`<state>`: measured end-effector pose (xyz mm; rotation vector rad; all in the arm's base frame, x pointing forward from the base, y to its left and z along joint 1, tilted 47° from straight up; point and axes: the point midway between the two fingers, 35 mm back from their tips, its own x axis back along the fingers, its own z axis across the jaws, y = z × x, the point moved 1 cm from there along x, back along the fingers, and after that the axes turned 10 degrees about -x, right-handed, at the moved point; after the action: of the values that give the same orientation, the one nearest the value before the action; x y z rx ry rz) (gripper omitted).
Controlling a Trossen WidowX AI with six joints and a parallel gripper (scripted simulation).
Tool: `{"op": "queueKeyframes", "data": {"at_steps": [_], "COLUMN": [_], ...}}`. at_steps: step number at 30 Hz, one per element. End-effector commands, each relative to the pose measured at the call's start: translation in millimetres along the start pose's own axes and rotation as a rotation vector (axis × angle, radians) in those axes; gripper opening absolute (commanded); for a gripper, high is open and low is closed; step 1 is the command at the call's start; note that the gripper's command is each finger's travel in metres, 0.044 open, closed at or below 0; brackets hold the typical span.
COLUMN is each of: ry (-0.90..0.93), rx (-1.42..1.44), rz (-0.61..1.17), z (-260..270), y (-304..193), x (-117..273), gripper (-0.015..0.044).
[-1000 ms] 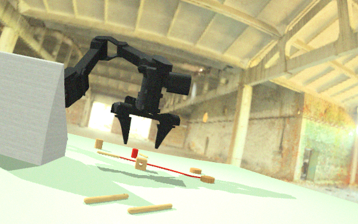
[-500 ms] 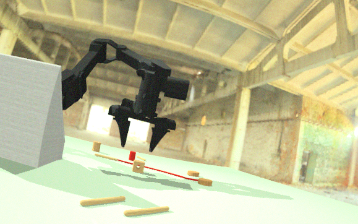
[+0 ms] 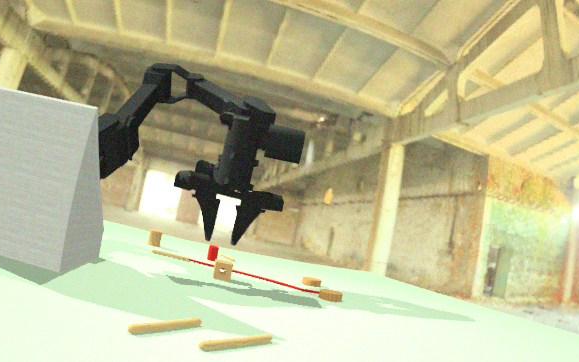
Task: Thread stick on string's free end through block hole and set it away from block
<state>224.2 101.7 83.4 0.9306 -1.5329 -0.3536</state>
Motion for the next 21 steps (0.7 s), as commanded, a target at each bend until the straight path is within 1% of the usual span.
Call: {"op": "queueKeyframes", "data": {"at_steps": [1, 7, 21], "ry": [0.000, 0.000, 0.000], "rx": [0.000, 0.000, 0.000], "rz": [0.000, 0.000, 0.000], "z": [0.0, 0.0, 0.0], "y": [0.0, 0.0, 0.0], "x": [0.0, 0.0, 0.0], "gripper": [0.0157, 0.0000, 0.0000]}}
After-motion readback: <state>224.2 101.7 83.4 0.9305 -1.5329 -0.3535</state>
